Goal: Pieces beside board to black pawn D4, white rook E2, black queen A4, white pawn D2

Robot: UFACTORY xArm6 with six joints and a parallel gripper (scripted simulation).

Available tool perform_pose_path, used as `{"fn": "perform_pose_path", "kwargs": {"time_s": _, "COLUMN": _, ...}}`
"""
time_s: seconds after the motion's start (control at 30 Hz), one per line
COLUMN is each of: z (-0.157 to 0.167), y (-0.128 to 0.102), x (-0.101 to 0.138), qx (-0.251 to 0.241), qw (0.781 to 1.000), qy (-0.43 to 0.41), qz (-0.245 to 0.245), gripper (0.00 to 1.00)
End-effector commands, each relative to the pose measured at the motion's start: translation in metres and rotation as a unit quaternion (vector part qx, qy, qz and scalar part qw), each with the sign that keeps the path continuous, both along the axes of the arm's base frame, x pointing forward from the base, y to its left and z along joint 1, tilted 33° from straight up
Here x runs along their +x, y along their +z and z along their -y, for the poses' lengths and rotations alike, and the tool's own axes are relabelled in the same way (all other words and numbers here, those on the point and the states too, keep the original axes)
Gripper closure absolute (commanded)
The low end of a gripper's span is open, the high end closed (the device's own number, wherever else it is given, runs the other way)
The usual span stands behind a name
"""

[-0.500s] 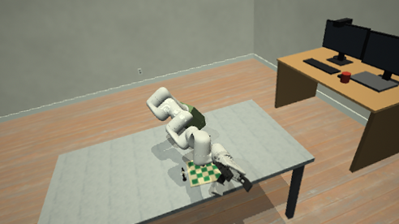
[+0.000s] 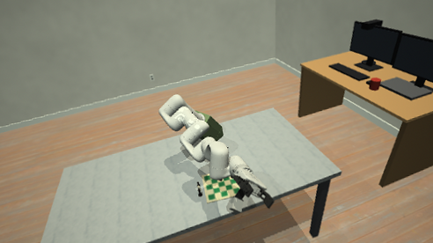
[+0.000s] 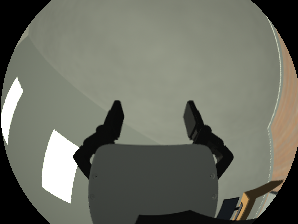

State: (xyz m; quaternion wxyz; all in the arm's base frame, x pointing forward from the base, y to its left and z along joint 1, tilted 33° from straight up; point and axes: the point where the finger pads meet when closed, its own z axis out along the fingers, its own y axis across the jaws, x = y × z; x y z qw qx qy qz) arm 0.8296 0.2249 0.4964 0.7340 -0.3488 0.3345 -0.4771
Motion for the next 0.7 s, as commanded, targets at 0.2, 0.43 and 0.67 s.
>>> {"fn": "perform_pose_path", "kwargs": {"time_s": 0.2, "z": -0.006, "y": 0.019, "x": -0.007, "qx": 0.003, "qw": 1.000, "qy": 0.001, "qz": 0.014, "gripper": 0.00}}
{"fn": "perform_pose_path", "kwargs": {"time_s": 0.43, "z": -0.027, "y": 0.083, "x": -0.036, "qx": 0.018, "qw": 0.998, "qy": 0.004, "qz": 0.064, "gripper": 0.00}}
{"fn": "perform_pose_path", "kwargs": {"time_s": 0.67, "z": -0.043, "y": 0.139, "x": -0.067, "qx": 0.033, "qw": 0.994, "qy": 0.006, "qz": 0.108, "gripper": 0.00}}
